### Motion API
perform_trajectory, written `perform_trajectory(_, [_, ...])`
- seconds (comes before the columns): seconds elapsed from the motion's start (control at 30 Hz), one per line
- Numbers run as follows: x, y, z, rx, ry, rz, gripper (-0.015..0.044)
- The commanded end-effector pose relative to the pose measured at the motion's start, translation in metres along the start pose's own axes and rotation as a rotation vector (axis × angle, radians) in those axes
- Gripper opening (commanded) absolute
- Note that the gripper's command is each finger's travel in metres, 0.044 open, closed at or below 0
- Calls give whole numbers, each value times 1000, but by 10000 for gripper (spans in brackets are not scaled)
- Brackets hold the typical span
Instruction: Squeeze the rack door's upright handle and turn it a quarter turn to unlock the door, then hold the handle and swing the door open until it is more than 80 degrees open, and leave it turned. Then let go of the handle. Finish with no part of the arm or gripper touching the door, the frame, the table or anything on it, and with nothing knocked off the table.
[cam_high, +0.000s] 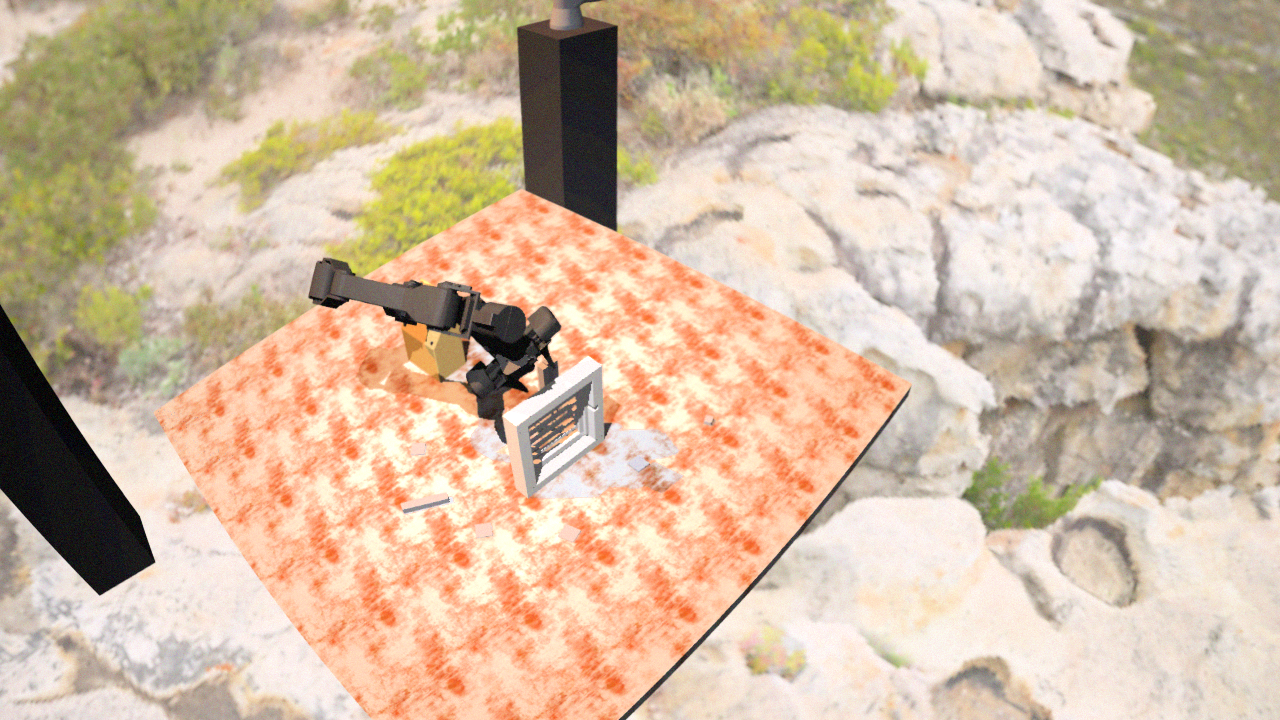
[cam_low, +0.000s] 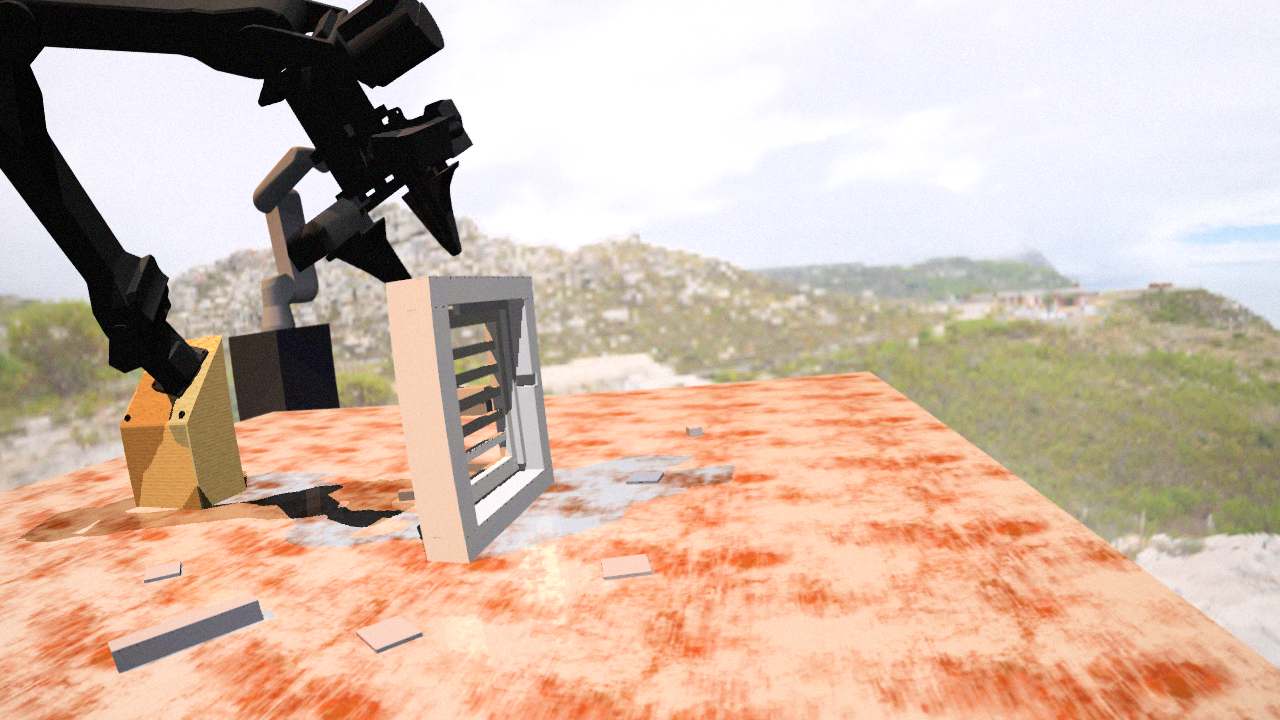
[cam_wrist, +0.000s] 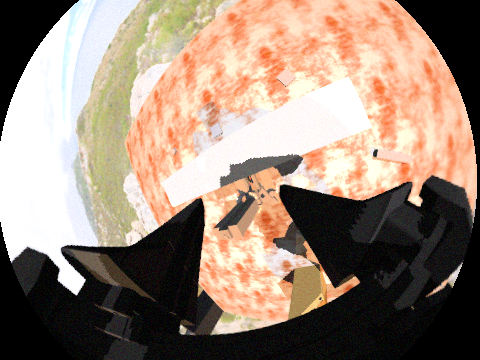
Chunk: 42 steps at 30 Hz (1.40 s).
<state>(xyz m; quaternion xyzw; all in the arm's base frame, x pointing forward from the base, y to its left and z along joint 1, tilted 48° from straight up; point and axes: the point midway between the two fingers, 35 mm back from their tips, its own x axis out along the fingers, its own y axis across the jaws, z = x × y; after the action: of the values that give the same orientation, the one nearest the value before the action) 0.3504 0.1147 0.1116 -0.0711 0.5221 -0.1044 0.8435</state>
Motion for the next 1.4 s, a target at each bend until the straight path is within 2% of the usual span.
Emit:
perform_trajectory(0.0, [3,8,-7,-33,47,-62,297])
perform_trajectory(0.43, [12,31,-35,-180,178,-278,297])
perform_trajectory(0.83, [13,49,-54,-342,231,-489,297])
perform_trajectory(1.37, [28,43,-56,-352,232,-500,297])
